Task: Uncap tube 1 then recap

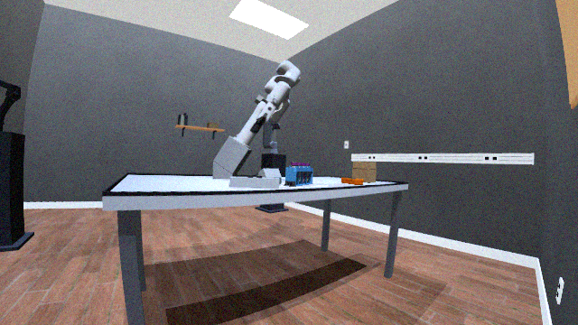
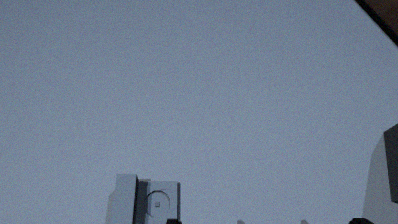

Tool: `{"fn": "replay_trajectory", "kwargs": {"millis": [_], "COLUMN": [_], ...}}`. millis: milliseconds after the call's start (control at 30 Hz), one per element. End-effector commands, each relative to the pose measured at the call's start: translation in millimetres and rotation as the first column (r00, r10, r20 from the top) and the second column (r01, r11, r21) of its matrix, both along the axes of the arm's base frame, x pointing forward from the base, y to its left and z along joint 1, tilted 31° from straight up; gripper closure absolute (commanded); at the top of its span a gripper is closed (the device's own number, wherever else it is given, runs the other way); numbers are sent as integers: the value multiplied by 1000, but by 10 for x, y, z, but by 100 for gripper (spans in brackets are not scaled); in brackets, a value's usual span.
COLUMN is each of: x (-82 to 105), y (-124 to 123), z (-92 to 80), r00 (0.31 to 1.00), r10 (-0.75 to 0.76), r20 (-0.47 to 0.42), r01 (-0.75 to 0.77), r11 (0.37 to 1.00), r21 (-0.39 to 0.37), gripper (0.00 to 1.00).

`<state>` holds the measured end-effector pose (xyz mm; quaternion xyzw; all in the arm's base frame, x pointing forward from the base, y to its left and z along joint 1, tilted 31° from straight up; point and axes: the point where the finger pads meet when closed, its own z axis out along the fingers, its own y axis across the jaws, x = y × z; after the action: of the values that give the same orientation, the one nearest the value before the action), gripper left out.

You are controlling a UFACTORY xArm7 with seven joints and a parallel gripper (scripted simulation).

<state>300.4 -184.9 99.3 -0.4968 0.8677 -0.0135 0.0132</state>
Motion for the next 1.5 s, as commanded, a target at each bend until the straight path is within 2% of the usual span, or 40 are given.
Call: {"fn": "replay_trajectory", "kwargs": {"millis": [0, 533, 567, 1467], "x": [6, 6, 6, 6], "y": [-13, -13, -13, -13], "z": [11, 11, 11, 11], "r00": [1000, 1000, 1000, 1000], "r10": [-2, -2, -2, -2], "r20": [3, 3, 3, 3], "r01": [2, 2, 2, 2], "r11": [1000, 1000, 1000, 1000], "r21": [-2, -2, -2, -2], "gripper": [0, 0, 54, 54]}}
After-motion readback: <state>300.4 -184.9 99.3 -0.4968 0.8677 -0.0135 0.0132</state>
